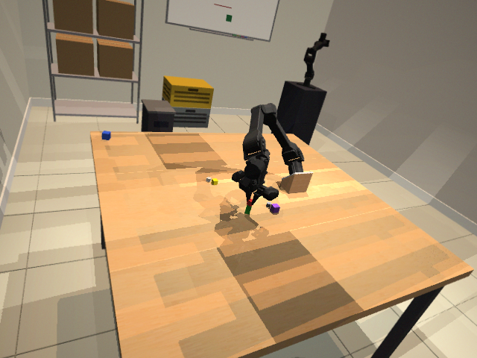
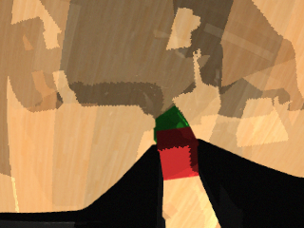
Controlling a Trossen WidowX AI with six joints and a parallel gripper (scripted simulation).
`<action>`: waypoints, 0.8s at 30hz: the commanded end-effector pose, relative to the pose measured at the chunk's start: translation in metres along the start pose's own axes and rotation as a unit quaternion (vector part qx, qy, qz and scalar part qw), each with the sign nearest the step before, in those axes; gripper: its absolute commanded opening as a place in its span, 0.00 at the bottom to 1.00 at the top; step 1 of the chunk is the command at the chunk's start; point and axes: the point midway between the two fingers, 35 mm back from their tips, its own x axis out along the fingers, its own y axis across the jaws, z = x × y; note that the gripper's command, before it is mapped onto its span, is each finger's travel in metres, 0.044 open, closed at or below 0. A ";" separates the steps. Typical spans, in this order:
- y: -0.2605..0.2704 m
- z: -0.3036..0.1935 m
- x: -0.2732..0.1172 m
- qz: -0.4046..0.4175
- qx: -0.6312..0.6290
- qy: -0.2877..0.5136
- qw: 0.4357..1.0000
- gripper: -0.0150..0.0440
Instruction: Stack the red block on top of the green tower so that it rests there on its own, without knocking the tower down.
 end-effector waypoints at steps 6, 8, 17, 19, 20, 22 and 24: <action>0.000 -0.001 0.002 -0.003 -0.003 0.000 1.000 0.25; 0.000 -0.001 0.002 -0.003 -0.003 0.000 1.000 0.25; 0.000 -0.001 0.003 -0.003 -0.003 0.000 1.000 0.25; 0.000 -0.001 0.003 -0.003 -0.003 0.000 1.000 0.25; 0.000 -0.001 0.003 -0.003 -0.003 0.000 1.000 0.25; 0.000 -0.001 0.002 -0.003 -0.003 0.000 1.000 0.25; 0.000 0.000 -0.002 -0.003 -0.004 0.000 1.000 0.25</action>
